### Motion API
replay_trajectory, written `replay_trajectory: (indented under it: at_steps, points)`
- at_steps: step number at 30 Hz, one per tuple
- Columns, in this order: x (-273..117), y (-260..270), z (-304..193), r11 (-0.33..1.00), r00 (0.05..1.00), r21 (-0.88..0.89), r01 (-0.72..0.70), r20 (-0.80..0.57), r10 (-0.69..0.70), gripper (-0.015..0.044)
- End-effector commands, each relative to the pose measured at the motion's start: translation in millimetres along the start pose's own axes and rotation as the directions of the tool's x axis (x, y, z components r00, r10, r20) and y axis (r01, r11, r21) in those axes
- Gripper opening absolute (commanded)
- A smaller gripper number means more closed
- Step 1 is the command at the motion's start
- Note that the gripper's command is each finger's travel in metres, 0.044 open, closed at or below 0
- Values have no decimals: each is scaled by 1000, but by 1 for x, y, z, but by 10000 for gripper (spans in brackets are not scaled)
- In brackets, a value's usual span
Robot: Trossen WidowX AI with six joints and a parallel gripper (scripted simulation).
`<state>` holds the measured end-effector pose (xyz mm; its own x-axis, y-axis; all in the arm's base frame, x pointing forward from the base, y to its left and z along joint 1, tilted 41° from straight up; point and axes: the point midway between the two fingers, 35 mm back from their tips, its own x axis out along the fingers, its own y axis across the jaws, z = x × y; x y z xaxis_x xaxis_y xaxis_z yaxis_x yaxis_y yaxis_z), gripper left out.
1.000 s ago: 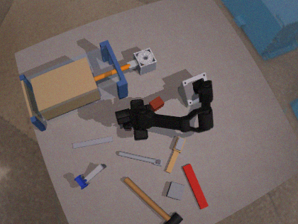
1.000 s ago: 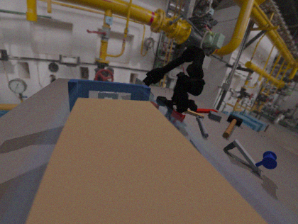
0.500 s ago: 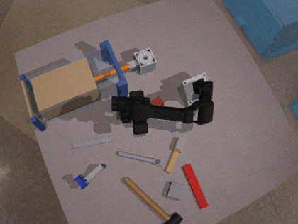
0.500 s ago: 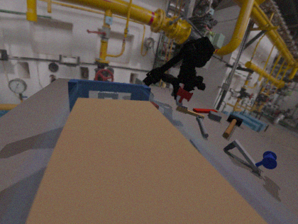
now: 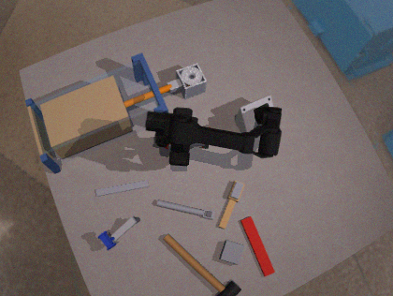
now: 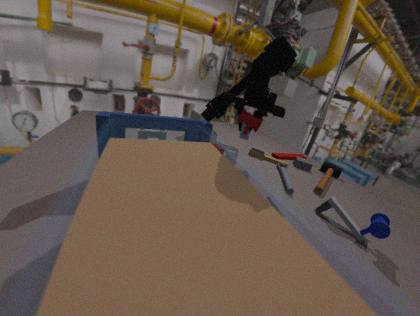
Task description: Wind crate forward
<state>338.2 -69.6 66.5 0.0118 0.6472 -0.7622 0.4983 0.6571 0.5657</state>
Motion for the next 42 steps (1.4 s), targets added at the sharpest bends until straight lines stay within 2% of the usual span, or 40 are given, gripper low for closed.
replay_trajectory:
  at_steps: [1, 9, 14, 20, 31, 42]
  points:
    - [-9, -31, 7, 988, 1000, 154, 2, 29, -6, 0]
    - [-22, -64, 12, 964, 997, 265, -17, 78, -3, 0]
    - [-24, -66, 13, 969, 996, 247, -26, 95, 3, 0]
    - [-29, -104, 15, 878, 994, 478, -34, 106, -19, 0]
    - [-37, -186, 7, 503, 991, 862, -60, 113, -77, 0]
    - [-38, -260, -16, 5, 986, 996, -84, 83, -147, 0]
